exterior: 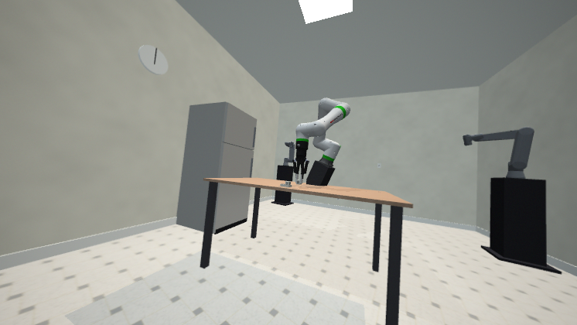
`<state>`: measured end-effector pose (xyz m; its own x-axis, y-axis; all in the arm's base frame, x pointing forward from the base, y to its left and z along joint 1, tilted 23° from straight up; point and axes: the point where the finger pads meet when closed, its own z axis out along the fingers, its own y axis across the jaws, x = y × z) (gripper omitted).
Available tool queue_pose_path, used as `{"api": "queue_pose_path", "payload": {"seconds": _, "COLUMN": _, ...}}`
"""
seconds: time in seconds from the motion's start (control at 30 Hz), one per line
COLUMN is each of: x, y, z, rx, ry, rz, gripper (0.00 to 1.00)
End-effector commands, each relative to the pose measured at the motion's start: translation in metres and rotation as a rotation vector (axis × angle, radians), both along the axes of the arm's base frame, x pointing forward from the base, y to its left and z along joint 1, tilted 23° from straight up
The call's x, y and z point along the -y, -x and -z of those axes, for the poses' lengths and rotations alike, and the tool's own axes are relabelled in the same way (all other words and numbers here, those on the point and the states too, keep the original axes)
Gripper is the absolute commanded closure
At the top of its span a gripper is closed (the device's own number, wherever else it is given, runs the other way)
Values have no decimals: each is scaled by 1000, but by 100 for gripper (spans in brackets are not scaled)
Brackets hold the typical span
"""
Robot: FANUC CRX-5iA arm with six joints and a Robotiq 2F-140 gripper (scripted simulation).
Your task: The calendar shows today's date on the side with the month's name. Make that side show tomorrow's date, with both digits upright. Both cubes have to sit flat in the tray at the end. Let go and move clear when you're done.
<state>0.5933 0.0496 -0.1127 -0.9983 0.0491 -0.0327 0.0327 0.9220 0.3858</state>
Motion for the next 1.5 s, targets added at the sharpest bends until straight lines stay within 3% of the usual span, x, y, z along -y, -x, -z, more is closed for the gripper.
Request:
{"api": "queue_pose_path", "payload": {"seconds": 0.0, "x": -5, "y": -1, "z": 11, "rx": 1, "ry": 0, "rz": 0, "gripper": 75}}
{"api": "queue_pose_path", "payload": {"seconds": 0.33, "x": -9, "y": -2, "z": 22, "rx": 1, "ry": 0, "rz": 0, "gripper": 75}}
{"api": "queue_pose_path", "payload": {"seconds": 1.47, "x": -9, "y": -2, "z": 22, "rx": 1, "ry": 0, "rz": 0, "gripper": 75}}
